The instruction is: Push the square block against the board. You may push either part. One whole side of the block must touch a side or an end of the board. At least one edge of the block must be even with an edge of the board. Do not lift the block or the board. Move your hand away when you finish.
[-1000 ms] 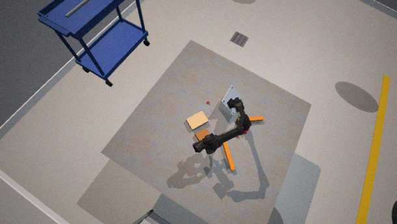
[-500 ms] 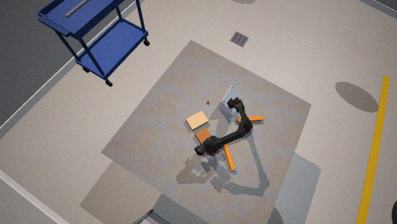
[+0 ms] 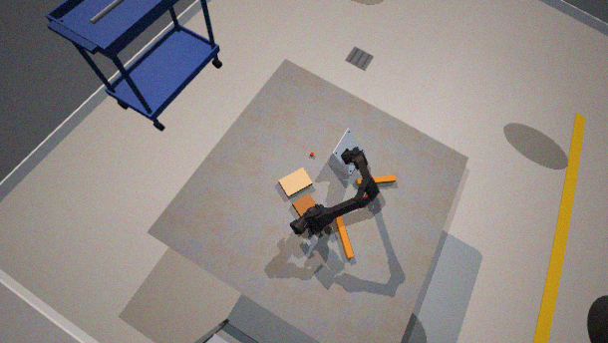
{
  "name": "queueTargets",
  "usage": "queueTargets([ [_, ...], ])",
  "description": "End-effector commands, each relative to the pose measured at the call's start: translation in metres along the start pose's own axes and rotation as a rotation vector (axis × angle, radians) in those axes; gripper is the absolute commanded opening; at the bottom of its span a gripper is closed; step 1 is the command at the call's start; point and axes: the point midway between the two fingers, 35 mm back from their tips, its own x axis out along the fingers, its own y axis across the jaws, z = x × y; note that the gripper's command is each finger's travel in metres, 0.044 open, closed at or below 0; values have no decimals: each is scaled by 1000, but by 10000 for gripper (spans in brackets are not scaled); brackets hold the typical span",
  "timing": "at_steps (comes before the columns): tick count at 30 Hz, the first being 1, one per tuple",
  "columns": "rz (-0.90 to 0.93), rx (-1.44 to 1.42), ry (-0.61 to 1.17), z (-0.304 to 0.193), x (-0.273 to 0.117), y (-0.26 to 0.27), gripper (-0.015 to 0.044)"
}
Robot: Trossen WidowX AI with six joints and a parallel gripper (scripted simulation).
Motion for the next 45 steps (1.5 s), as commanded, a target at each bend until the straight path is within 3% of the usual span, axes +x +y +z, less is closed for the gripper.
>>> queueTargets([
  [1, 2, 1, 1, -6, 1, 0, 0],
  [15, 1, 1, 2, -15, 1, -1, 0],
  [45, 3, 0, -2, 33, 1, -1, 0],
])
